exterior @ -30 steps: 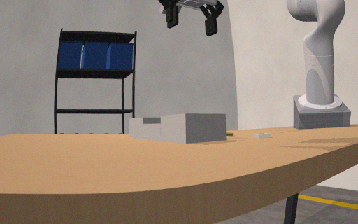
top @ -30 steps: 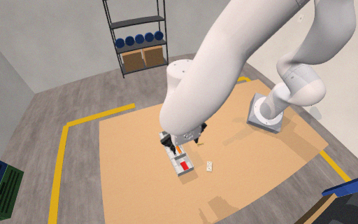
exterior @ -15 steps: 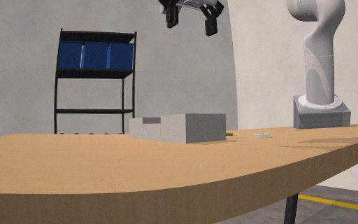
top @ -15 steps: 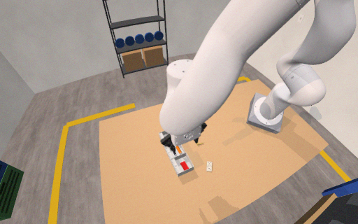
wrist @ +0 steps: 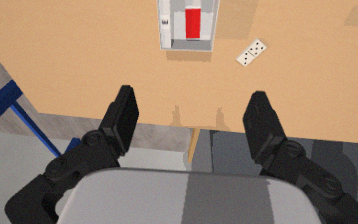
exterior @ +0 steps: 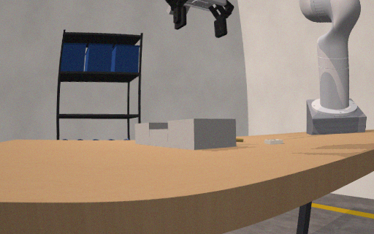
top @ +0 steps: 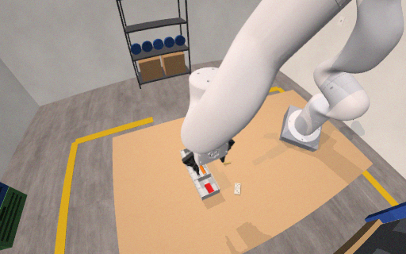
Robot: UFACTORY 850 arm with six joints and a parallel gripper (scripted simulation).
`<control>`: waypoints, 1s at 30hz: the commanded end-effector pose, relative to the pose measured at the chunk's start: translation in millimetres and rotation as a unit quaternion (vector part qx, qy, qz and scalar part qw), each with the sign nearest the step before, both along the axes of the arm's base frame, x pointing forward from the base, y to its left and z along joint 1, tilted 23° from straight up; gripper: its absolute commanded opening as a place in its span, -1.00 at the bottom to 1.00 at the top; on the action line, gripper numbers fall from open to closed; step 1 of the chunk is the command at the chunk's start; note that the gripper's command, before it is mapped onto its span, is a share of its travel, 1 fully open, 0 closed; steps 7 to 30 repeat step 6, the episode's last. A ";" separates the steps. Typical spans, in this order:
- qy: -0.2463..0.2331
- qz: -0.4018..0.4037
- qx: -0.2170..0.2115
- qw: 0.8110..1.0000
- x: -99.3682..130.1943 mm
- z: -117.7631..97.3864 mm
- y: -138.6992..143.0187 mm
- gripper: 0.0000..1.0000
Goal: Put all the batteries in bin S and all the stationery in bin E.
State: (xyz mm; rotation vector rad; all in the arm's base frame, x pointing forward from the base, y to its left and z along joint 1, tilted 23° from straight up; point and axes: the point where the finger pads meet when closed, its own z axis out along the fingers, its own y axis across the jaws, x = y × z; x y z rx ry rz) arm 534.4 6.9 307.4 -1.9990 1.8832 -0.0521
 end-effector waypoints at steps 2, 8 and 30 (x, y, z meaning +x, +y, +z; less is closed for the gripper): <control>-0.001 0.000 0.000 1.000 0.6 0.9 -0.2 1.00; -0.001 0.000 0.000 1.000 0.6 0.9 -0.2 1.00; -0.001 0.000 0.000 1.000 0.6 0.9 -0.2 1.00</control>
